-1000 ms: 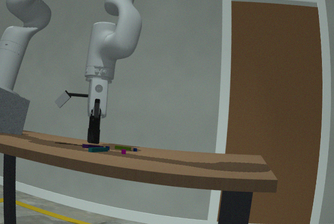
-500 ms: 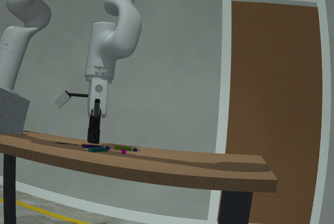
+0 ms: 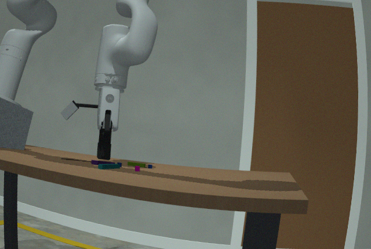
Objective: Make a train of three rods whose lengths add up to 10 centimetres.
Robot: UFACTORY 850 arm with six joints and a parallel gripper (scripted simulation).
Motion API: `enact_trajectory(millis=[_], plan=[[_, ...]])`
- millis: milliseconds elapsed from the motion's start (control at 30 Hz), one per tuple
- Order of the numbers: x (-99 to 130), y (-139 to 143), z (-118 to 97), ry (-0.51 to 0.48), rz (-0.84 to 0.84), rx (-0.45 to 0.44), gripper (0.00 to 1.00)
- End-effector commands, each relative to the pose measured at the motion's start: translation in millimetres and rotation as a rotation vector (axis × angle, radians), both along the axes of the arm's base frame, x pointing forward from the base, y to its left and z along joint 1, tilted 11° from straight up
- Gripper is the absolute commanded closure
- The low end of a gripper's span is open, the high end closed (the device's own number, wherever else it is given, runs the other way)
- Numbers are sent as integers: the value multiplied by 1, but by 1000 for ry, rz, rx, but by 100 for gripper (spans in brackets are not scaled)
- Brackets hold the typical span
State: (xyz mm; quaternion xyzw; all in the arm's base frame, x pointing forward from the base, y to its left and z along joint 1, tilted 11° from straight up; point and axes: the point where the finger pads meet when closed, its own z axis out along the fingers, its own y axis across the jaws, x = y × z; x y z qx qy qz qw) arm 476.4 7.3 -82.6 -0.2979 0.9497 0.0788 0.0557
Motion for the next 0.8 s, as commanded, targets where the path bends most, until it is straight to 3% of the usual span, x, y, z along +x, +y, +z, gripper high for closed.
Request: enact_trajectory(millis=[0, 767], plan=[[1, 0, 0, -1, 0, 0, 76], [2, 2, -13, -1, 0, 0, 76]])
